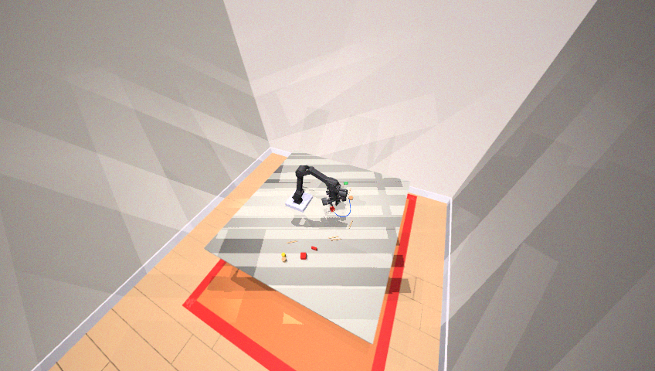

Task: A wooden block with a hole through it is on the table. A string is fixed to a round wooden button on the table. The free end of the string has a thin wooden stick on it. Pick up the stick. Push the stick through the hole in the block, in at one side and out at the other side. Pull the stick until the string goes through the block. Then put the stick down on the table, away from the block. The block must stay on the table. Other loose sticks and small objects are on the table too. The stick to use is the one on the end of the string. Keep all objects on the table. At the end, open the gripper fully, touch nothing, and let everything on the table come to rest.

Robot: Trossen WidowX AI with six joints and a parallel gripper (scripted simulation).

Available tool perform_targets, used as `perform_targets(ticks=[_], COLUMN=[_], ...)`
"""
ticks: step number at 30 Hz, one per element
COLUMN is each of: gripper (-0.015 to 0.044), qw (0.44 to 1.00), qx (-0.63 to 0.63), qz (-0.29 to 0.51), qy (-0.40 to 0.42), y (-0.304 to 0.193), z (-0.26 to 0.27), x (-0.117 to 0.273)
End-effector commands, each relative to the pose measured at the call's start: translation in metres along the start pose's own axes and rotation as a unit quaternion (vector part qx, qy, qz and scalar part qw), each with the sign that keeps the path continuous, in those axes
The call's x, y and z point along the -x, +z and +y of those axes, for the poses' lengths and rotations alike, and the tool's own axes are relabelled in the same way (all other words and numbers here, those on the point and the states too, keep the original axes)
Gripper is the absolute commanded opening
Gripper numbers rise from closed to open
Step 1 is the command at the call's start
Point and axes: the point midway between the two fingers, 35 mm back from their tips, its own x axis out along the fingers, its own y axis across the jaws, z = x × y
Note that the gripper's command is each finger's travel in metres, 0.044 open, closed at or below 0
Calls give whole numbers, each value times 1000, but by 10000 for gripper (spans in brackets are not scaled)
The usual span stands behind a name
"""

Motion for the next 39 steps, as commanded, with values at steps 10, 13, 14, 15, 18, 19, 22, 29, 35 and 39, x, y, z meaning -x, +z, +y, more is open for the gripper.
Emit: perform_targets(ticks=[10, 13, 14, 15, 18, 19, 22, 29, 35, 39], gripper=[120, 120, 120, 120, 120, 120, 120, 120, 120, 120], qw=[825, 737, 708, 687, 622, 599, 527, 345, 178, 141], qx=[-565, -676, -706, -726, -783, -801, -850, -938, -984, -990], qz=[-2, -2, -1, -1, -1, 0, 1, 3, 6, 7], qy=[5, 7, 7, 8, 9, 9, 10, 11, 12, 12], y=[22, 27, 28, 30, 33, 34, 37, 44, 49, 50], z=[7, 9, 9, 10, 11, 11, 13, 15, 18, 18], x=[1, 1, 1, 2, 2, 2, 2, 2, 2, 2])
